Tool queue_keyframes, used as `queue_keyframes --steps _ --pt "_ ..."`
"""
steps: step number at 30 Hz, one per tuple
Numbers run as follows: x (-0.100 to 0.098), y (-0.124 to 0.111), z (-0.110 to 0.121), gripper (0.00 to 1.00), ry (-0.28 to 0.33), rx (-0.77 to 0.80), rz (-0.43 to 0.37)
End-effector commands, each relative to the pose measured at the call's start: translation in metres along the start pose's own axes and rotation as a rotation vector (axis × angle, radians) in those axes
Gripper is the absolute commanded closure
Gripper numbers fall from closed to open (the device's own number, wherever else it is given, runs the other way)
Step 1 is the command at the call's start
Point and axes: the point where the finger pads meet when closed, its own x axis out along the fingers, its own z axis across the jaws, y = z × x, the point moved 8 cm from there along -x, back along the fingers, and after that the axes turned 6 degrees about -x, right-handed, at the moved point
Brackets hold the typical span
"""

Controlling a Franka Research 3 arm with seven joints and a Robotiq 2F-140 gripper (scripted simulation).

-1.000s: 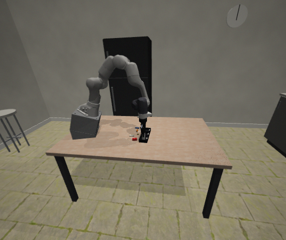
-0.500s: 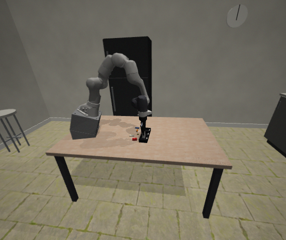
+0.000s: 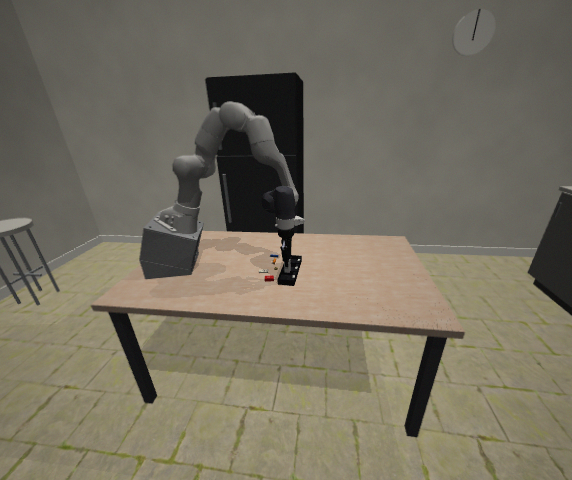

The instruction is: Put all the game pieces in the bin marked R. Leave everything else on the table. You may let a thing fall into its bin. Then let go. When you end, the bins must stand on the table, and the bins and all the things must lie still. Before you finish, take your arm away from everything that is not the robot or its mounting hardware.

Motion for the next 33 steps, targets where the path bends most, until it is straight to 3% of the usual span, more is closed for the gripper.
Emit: queue_keyframes --steps 1,5,24,33 --pt "0.000 -0.002 -0.001 0.95 0.004 0.013 -0.008" --pt "0.000 -0.002 -0.001 0.95 0.004 0.013 -0.008" --pt "0.000 0.002 -0.085 0.95 0.004 0.013 -0.008" --pt "0.000 0.002 -0.085 0.95 0.004 0.013 -0.008"
